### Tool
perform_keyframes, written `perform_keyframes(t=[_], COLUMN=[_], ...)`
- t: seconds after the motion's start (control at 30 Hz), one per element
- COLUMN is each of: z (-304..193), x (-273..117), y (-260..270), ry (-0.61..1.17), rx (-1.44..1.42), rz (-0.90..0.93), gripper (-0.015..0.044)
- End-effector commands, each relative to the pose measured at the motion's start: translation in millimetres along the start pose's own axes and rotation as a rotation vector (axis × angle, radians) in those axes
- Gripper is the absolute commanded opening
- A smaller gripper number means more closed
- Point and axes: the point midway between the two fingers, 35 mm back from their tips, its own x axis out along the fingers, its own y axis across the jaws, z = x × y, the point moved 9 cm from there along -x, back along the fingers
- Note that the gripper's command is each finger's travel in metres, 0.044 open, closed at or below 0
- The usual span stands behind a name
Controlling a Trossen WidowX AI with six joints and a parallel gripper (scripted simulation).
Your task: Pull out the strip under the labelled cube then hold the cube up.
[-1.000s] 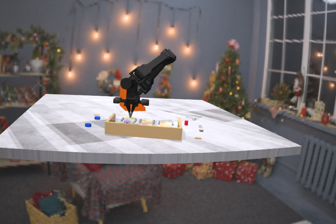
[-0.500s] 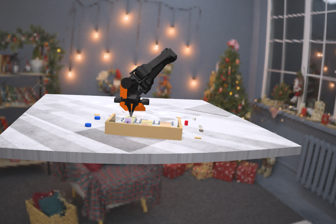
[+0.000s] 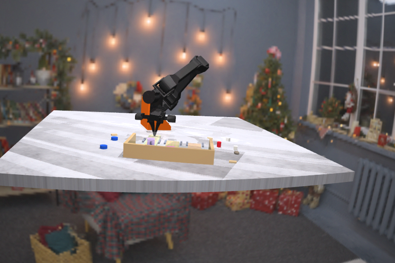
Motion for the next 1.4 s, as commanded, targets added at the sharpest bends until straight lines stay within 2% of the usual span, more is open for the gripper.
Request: perform_keyframes(t=[0.0, 1.37], z=[-11, -61], x=[4, 3], y=[-1, 1], ry=[0.022, 0.024], rx=[0.005, 0.007], rz=[-0.001, -0.001], gripper=[0.0000, 0.0000])
